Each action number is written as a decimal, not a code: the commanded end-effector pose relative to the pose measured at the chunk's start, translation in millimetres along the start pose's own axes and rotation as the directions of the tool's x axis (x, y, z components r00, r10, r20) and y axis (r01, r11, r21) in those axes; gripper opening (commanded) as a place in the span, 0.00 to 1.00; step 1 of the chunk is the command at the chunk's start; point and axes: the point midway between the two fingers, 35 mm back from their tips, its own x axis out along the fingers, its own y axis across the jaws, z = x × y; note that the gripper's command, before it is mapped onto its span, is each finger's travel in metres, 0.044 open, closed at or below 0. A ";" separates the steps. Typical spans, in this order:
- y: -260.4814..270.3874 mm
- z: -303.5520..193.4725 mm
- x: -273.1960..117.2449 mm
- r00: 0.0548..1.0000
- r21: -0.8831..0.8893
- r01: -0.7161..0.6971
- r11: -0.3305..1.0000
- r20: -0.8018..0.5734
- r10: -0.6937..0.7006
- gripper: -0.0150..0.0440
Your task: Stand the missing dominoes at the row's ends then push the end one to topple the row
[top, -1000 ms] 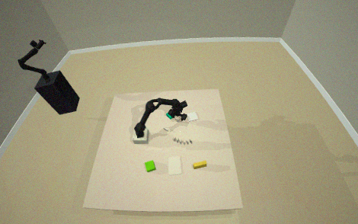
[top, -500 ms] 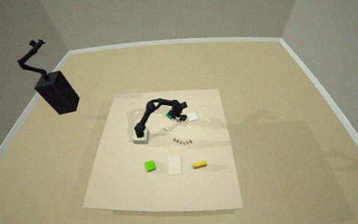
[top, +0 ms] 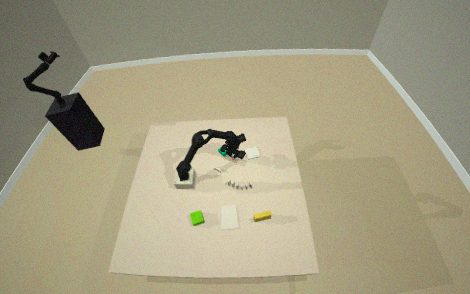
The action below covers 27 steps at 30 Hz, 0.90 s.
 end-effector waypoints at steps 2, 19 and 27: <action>-3.9 5.2 -39.1 1.000 -0.002 0.004 1.000 0.001 -0.004 0.44; -17.6 -32.8 -136.9 1.000 0.255 0.002 0.967 0.006 -0.003 0.44; -43.6 -153.7 -138.0 1.000 0.923 0.007 0.385 -0.002 -0.012 0.44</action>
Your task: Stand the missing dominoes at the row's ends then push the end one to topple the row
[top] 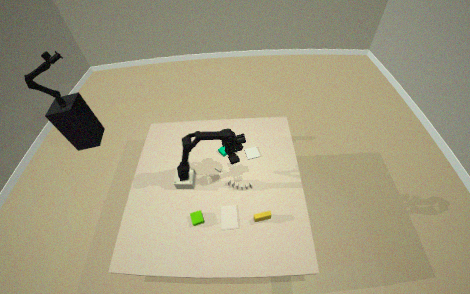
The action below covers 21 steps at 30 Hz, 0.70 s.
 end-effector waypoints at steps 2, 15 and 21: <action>-55.3 -59.2 -1.2 1.000 0.590 0.006 0.808 0.001 -0.009 0.44; -71.1 -83.6 1.3 1.000 0.765 0.014 0.643 -0.007 -0.013 0.44; -73.0 -79.6 22.8 1.000 0.765 0.014 0.643 -0.007 -0.013 0.44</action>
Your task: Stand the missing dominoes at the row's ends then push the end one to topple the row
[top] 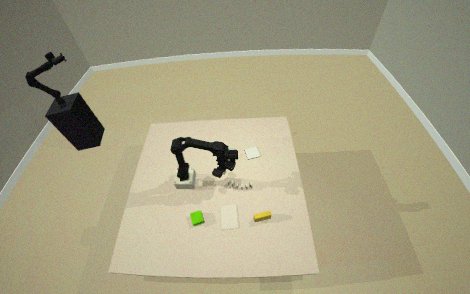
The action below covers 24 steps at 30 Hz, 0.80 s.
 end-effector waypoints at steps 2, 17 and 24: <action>-0.1 1.9 27.4 1.000 0.008 0.005 1.000 -0.007 -0.005 0.44; -2.8 -2.9 115.8 1.000 0.008 0.006 1.000 -0.007 -0.006 0.44; -3.8 -4.8 124.0 1.000 0.008 0.006 1.000 -0.008 -0.006 0.44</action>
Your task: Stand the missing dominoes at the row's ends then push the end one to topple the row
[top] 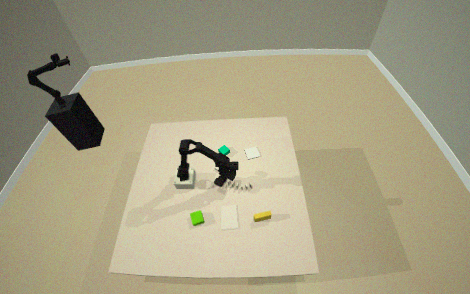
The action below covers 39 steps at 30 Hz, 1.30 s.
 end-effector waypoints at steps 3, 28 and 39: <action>-0.7 -0.8 4.2 1.000 -0.002 0.001 1.000 0.000 -0.001 0.44; 3.6 6.8 -59.0 1.000 -0.001 0.000 1.000 0.001 0.000 1.00; 0.0 -0.4 -126.1 1.000 0.000 -0.001 1.000 0.000 0.001 1.00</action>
